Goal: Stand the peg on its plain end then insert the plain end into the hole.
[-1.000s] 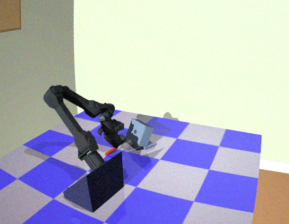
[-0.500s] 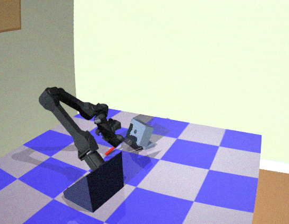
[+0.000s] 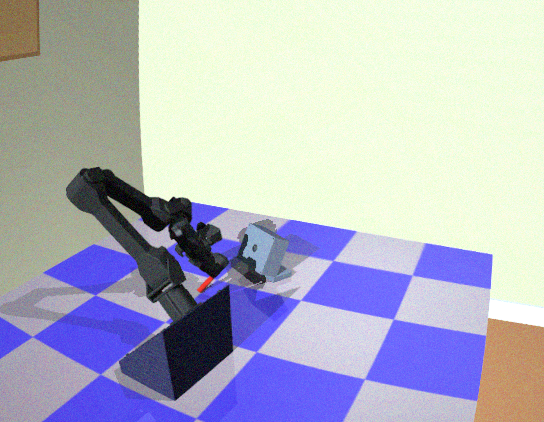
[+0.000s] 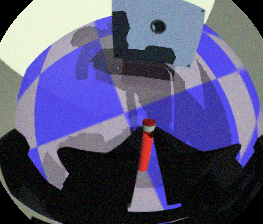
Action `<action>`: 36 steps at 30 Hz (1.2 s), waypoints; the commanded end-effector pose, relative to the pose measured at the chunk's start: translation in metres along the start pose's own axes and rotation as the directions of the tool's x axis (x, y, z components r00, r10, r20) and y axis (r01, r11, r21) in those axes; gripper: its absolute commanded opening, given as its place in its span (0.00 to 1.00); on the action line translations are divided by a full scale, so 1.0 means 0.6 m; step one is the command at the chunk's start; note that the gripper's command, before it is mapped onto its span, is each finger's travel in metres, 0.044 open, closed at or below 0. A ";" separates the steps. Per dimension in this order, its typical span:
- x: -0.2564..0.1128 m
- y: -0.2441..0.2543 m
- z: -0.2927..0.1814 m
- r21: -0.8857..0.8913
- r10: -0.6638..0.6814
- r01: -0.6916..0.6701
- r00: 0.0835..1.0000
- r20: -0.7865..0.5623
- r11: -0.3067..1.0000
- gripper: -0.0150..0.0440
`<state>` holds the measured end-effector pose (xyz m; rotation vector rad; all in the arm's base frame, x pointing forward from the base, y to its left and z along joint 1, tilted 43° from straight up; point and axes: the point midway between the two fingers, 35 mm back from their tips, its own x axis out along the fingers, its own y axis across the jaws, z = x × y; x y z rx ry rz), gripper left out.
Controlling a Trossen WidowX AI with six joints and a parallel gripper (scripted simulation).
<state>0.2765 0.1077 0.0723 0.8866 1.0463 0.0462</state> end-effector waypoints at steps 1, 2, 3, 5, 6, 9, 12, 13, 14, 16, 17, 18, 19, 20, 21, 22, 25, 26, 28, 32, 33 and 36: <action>-0.003 -0.004 -0.004 0.006 -0.004 0.004 0.999 0.036 1.000 0.34; -0.004 -0.004 -0.005 0.006 -0.004 0.004 0.999 0.044 1.000 0.34; -0.005 -0.004 -0.005 0.006 -0.004 0.004 0.999 0.053 1.000 0.34; -0.007 -0.004 -0.007 0.006 -0.005 0.004 0.998 0.070 1.000 0.34; -0.008 -0.004 -0.007 0.006 -0.005 0.004 0.997 0.079 1.000 0.34; -0.011 -0.004 -0.009 0.007 -0.005 0.004 0.995 0.105 1.000 0.34; -0.014 -0.004 -0.011 0.007 -0.005 0.004 0.991 0.130 1.000 0.34; -0.015 -0.004 -0.012 0.007 -0.005 0.004 0.990 0.139 1.000 0.34; -0.016 -0.004 -0.012 0.007 -0.005 0.004 0.989 0.147 1.000 0.34; -0.017 -0.004 -0.014 0.007 -0.005 0.004 0.986 0.164 1.000 0.34; -0.018 -0.004 -0.014 0.007 -0.005 0.004 0.985 0.173 1.000 0.34; -0.019 -0.004 -0.015 0.007 -0.005 0.004 0.983 0.181 1.000 0.34; -0.020 -0.004 -0.016 0.008 -0.005 0.004 0.982 0.190 1.000 0.34; -0.021 -0.004 -0.017 0.008 -0.005 0.004 0.980 0.198 1.000 0.34; -0.022 -0.004 -0.017 0.008 -0.005 0.004 0.978 0.207 1.000 0.34; -0.023 -0.004 -0.018 0.008 -0.005 0.004 0.977 0.215 1.000 0.34; -0.025 -0.004 -0.020 0.008 -0.005 0.004 0.971 0.240 1.000 0.34; -0.026 -0.004 -0.021 0.008 -0.005 0.003 0.969 0.249 1.000 0.34; -0.028 -0.004 -0.023 0.008 -0.006 0.003 0.964 0.265 1.000 0.34; -0.031 -0.004 -0.026 0.009 -0.006 0.003 0.954 0.299 1.000 0.34; -0.032 -0.004 -0.027 0.009 -0.006 0.003 0.952 0.307 1.000 0.34; -0.034 -0.004 -0.029 0.009 -0.006 0.003 0.944 0.331 1.000 0.34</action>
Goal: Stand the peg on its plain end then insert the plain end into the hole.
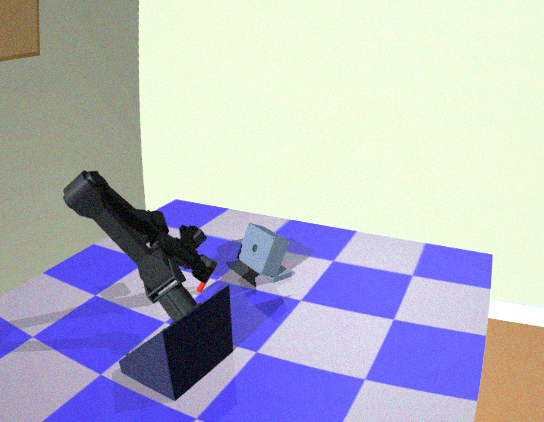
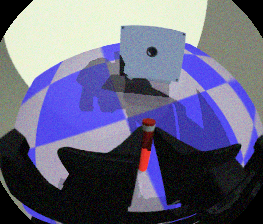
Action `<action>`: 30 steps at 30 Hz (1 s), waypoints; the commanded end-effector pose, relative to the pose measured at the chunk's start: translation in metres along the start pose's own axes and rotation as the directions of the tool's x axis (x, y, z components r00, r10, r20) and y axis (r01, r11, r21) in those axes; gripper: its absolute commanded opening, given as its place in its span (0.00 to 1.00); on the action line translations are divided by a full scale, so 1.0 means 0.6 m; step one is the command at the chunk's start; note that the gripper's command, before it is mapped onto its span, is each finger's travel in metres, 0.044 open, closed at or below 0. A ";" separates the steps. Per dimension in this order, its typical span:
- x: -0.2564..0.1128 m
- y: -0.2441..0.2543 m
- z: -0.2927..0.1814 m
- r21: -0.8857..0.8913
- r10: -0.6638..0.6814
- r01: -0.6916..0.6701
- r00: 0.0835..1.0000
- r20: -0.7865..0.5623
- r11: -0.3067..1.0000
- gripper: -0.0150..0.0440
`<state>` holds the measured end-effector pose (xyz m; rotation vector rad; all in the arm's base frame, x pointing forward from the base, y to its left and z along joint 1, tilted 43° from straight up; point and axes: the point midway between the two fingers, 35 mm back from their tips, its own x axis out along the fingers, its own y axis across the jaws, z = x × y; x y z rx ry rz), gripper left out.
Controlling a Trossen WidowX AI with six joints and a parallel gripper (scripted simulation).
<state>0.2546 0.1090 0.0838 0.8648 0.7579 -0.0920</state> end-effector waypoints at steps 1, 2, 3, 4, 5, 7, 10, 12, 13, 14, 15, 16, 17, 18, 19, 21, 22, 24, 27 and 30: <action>-0.004 -0.005 -0.004 0.005 -0.004 0.004 0.999 0.037 1.000 0.34; -0.005 -0.005 -0.004 0.005 -0.004 0.004 0.999 0.045 1.000 0.34; -0.006 -0.005 -0.005 0.005 -0.004 0.004 0.999 0.054 1.000 0.34; -0.007 -0.005 -0.005 0.005 -0.004 0.004 0.998 0.062 1.000 0.34; -0.008 -0.005 -0.006 0.005 -0.004 0.004 0.997 0.071 1.000 0.34; -0.010 -0.005 -0.007 0.005 -0.004 0.004 0.996 0.088 1.000 0.34; -0.012 -0.005 -0.009 0.006 -0.005 0.004 0.993 0.114 1.000 0.34; -0.014 -0.005 -0.011 0.006 -0.005 0.004 0.991 0.131 1.000 0.34; -0.015 -0.005 -0.011 0.006 -0.005 0.004 0.990 0.139 1.000 0.34; -0.016 -0.005 -0.012 0.006 -0.005 0.004 0.989 0.148 1.000 0.34; -0.017 -0.005 -0.013 0.006 -0.005 0.004 0.988 0.156 1.000 0.34; -0.018 -0.005 -0.013 0.006 -0.005 0.004 0.986 0.165 1.000 0.34; -0.019 -0.005 -0.014 0.006 -0.005 0.004 0.985 0.173 1.000 0.34; -0.020 -0.005 -0.015 0.007 -0.005 0.004 0.983 0.182 1.000 0.34; -0.020 -0.005 -0.016 0.007 -0.005 0.004 0.982 0.190 1.000 0.34; -0.022 -0.005 -0.017 0.007 -0.006 0.004 0.978 0.207 1.000 0.34; -0.023 -0.005 -0.018 0.007 -0.006 0.004 0.976 0.216 1.000 0.34; -0.025 -0.005 -0.019 0.007 -0.006 0.004 0.973 0.232 1.000 0.34; -0.027 -0.005 -0.022 0.007 -0.006 0.005 0.966 0.257 1.000 0.34; -0.030 -0.005 -0.024 0.008 -0.007 0.005 0.959 0.282 1.000 0.34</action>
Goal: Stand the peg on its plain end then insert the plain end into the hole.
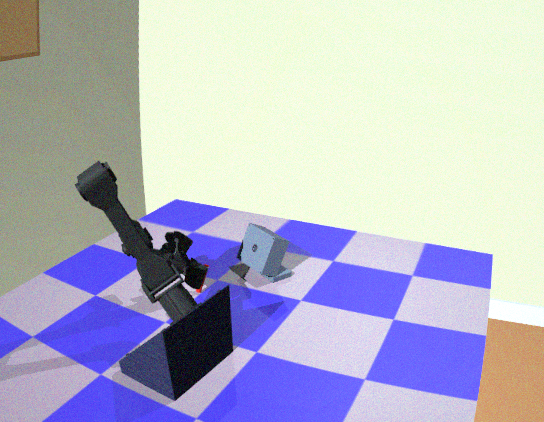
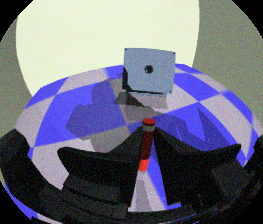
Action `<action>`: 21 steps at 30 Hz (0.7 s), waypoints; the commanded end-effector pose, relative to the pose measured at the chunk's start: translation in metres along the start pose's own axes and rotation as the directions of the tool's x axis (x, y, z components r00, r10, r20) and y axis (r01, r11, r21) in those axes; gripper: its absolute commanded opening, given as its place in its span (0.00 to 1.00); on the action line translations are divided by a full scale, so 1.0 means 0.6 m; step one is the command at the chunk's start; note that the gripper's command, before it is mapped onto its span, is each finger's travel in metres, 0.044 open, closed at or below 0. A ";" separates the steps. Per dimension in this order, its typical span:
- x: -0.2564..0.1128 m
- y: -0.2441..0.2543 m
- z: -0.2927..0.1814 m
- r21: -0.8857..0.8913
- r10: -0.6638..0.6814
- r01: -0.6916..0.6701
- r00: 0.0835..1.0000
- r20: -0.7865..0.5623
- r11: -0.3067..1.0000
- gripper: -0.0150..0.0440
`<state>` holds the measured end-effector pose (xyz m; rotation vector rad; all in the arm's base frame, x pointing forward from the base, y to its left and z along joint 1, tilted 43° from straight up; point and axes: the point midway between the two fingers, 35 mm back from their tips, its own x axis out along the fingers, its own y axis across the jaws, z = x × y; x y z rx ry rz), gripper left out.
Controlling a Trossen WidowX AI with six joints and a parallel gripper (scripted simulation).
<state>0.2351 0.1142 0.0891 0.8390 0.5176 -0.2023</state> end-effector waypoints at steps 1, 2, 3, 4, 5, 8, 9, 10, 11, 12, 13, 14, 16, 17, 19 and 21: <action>-0.004 -0.005 -0.003 0.001 -0.005 0.005 0.999 0.038 1.000 0.34; -0.005 -0.005 -0.004 0.001 -0.005 0.005 0.999 0.046 1.000 0.34; -0.005 -0.005 -0.004 0.001 -0.005 0.005 0.998 0.055 1.000 0.34; -0.006 -0.005 -0.005 0.001 -0.005 0.005 0.998 0.063 1.000 0.34; -0.007 -0.005 -0.006 0.001 -0.005 0.005 0.997 0.072 1.000 0.34; -0.010 -0.005 -0.008 0.001 -0.006 0.005 0.995 0.098 1.000 0.34; -0.011 -0.006 -0.008 0.001 -0.006 0.006 0.994 0.106 1.000 0.34; -0.012 -0.006 -0.009 0.002 -0.006 0.006 0.993 0.115 1.000 0.34; -0.013 -0.006 -0.009 0.002 -0.006 0.006 0.992 0.123 1.000 0.34; -0.014 -0.006 -0.010 0.002 -0.006 0.006 0.991 0.132 1.000 0.34; -0.015 -0.006 -0.011 0.002 -0.006 0.006 0.990 0.141 1.000 0.34; -0.016 -0.006 -0.012 0.002 -0.006 0.006 0.989 0.149 1.000 0.34; -0.017 -0.006 -0.013 0.002 -0.006 0.006 0.986 0.166 1.000 0.34; -0.018 -0.006 -0.014 0.002 -0.006 0.006 0.985 0.175 1.000 0.34; -0.020 -0.006 -0.015 0.002 -0.007 0.006 0.981 0.192 1.000 0.34; -0.022 -0.006 -0.017 0.002 -0.007 0.007 0.978 0.208 1.000 0.34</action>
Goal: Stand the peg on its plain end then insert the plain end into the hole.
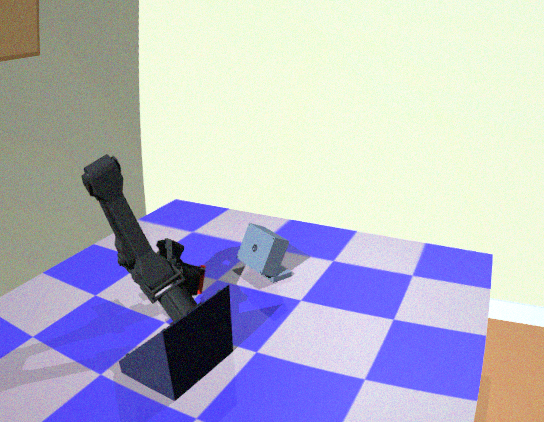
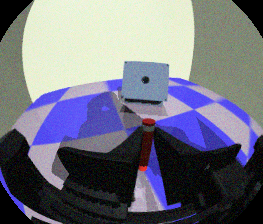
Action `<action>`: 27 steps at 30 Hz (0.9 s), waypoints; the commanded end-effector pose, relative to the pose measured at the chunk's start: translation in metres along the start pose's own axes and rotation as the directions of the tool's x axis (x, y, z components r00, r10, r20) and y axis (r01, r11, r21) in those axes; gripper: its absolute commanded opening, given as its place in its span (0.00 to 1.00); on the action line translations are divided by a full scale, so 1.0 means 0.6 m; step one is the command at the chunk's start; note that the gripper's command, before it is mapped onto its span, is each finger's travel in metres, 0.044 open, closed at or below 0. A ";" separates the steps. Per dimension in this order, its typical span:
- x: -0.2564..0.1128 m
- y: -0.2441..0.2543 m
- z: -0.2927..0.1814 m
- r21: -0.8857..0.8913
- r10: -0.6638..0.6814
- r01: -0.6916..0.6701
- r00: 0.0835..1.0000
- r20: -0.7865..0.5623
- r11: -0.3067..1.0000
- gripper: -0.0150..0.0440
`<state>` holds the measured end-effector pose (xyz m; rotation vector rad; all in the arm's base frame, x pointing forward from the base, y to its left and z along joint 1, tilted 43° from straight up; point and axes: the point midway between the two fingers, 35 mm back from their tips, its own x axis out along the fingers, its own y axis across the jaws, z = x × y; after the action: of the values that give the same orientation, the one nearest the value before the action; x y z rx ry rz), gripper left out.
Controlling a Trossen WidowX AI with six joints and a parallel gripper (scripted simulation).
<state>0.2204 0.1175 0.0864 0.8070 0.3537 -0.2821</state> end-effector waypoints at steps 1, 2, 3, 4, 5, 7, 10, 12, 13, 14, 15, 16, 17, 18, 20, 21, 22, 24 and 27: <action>-0.004 0.002 -0.001 0.005 0.002 -0.002 0.999 0.039 1.000 0.34; -0.005 0.002 -0.002 0.005 0.001 -0.002 0.999 0.048 1.000 0.34; -0.006 0.002 -0.002 0.005 0.001 -0.002 0.998 0.057 1.000 0.34; -0.007 0.002 -0.003 0.005 0.001 -0.002 0.998 0.065 1.000 0.34; -0.008 0.002 -0.003 0.005 0.001 -0.001 0.997 0.074 1.000 0.34; -0.010 0.002 -0.005 0.005 0.001 -0.001 0.996 0.091 1.000 0.34; -0.013 0.001 -0.006 0.005 0.000 -0.001 0.993 0.117 1.000 0.34; -0.012 0.001 -0.006 0.005 0.000 -0.001 0.995 0.103 1.000 0.34; -0.012 0.002 -0.005 0.005 0.000 -0.001 0.996 0.094 1.000 0.34; -0.013 0.002 -0.005 0.005 0.001 -0.001 0.996 0.086 1.000 0.34; -0.014 0.002 -0.005 0.005 0.001 -0.001 0.996 0.084 1.000 0.34; -0.014 0.002 -0.005 0.005 0.001 -0.001 0.997 0.083 1.000 0.34; -0.014 0.001 -0.005 0.004 0.001 -0.001 0.996 0.084 1.000 0.34; -0.014 0.001 -0.005 0.003 0.000 -0.001 0.996 0.085 1.000 0.34; -0.013 0.000 -0.007 0.001 0.000 0.000 0.996 0.088 1.000 0.34; -0.012 -0.001 -0.008 -0.001 0.000 0.000 0.996 0.089 1.000 0.34; -0.012 -0.001 -0.009 -0.003 -0.001 0.001 0.996 0.090 1.000 0.34; -0.012 -0.002 -0.010 -0.007 -0.002 0.003 0.996 0.089 1.000 0.34; -0.011 -0.003 -0.012 -0.012 -0.003 0.004 0.996 0.088 1.000 0.34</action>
<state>0.2121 0.1213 0.0840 0.7771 0.2751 -0.3175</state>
